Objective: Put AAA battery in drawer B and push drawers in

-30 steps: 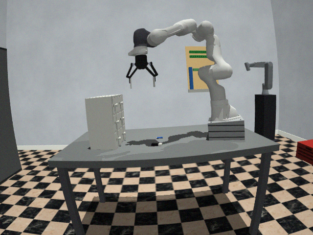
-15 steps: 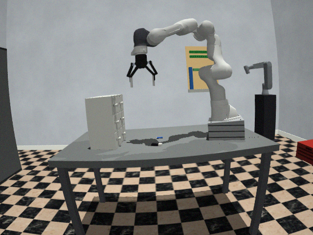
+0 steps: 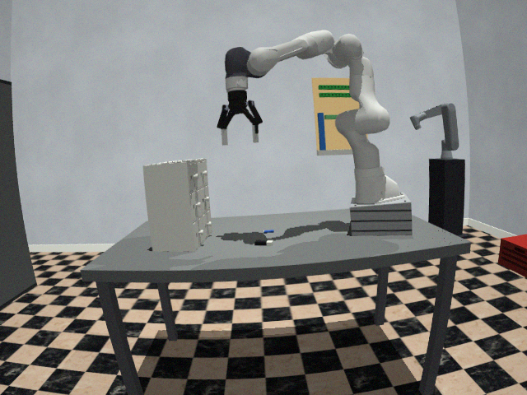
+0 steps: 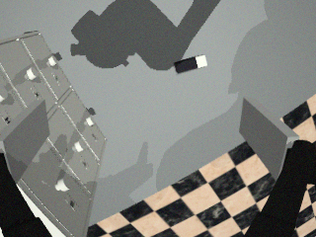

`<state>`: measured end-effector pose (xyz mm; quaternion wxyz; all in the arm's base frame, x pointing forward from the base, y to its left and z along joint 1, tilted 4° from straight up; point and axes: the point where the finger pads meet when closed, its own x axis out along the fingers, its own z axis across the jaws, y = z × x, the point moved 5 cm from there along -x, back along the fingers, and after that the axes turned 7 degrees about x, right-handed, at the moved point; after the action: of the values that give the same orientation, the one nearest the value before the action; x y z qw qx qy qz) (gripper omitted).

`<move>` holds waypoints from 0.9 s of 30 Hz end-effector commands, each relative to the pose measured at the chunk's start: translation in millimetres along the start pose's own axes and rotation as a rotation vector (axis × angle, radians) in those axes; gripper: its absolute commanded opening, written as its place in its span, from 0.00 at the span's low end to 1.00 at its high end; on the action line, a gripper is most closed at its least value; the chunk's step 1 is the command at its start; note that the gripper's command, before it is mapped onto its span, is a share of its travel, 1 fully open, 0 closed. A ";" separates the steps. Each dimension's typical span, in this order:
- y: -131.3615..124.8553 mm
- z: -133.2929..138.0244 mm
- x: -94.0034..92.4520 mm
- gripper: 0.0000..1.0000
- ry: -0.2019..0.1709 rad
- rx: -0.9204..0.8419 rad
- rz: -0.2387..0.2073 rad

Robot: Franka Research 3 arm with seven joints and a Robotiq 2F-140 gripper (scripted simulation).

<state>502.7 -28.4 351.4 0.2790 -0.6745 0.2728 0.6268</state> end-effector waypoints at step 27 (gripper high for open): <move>26.1 -23.4 -13.1 1.00 0.010 0.785 0.006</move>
<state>500.4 -62.9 365.0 0.4687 -0.5610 0.4482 0.5145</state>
